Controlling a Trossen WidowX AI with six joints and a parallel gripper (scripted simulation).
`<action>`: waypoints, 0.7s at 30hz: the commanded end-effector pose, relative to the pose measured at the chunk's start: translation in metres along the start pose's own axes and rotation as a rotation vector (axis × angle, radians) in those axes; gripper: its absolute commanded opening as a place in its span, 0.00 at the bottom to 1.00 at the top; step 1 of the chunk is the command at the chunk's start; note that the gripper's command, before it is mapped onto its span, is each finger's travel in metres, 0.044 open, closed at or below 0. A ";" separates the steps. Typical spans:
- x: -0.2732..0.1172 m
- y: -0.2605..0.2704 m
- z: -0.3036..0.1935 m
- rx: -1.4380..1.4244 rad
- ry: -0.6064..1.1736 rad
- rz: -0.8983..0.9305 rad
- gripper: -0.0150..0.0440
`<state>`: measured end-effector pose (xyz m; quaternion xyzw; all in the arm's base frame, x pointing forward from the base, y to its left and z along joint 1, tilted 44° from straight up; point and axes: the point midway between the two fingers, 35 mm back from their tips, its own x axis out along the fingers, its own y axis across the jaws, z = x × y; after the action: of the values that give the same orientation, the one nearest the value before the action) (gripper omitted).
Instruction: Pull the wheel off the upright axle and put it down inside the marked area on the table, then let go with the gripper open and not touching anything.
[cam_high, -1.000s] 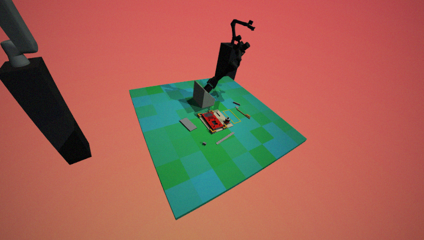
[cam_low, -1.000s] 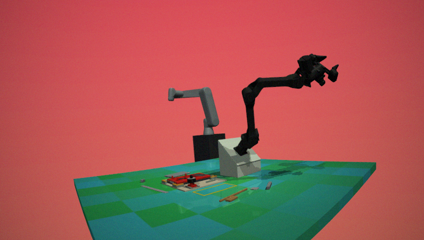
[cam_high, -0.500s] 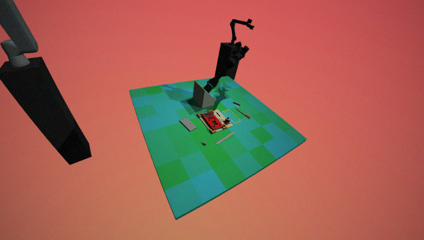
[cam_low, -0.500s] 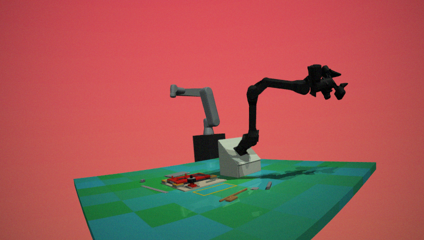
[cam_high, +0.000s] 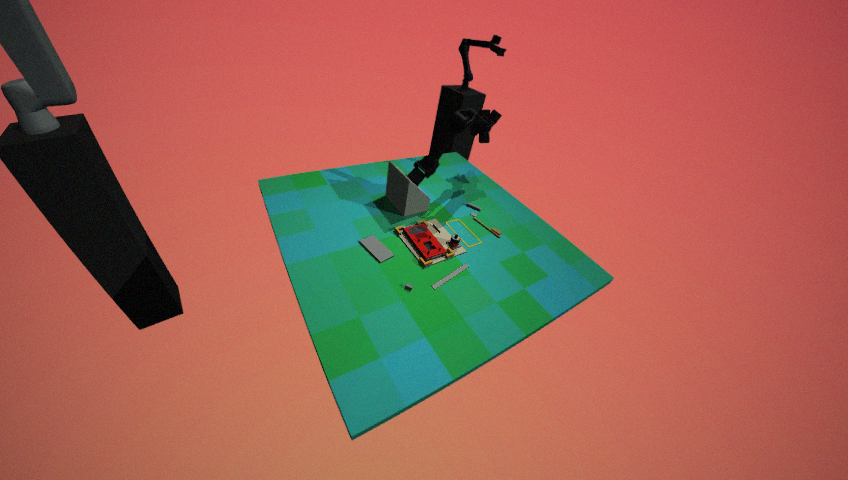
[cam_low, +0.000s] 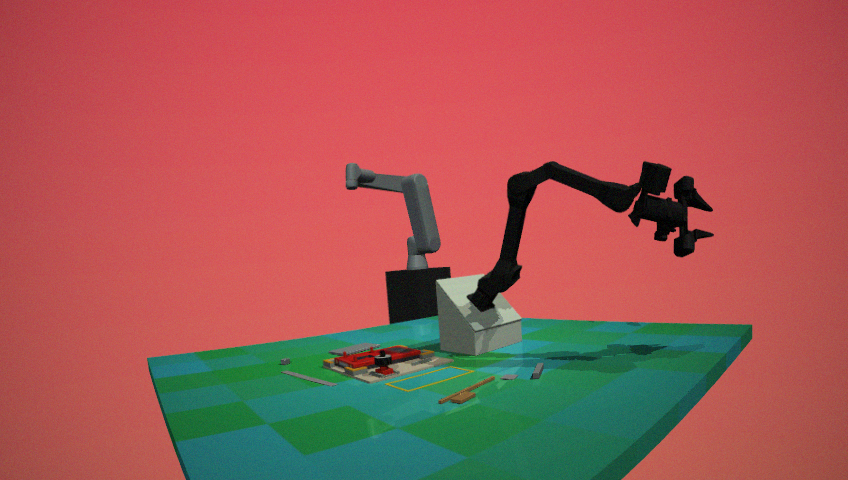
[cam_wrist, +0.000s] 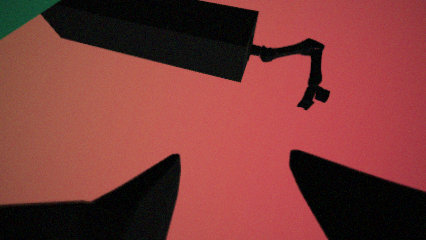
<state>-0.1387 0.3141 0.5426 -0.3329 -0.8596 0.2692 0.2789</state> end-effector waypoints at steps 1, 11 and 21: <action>-0.003 0.053 -0.012 0.108 0.017 0.140 0.76; -0.046 0.165 -0.049 0.325 0.153 0.433 0.76; -0.123 0.264 -0.078 0.642 0.355 0.691 0.76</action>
<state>0.0634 0.4143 0.4135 -0.5228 -0.5786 0.5010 0.3753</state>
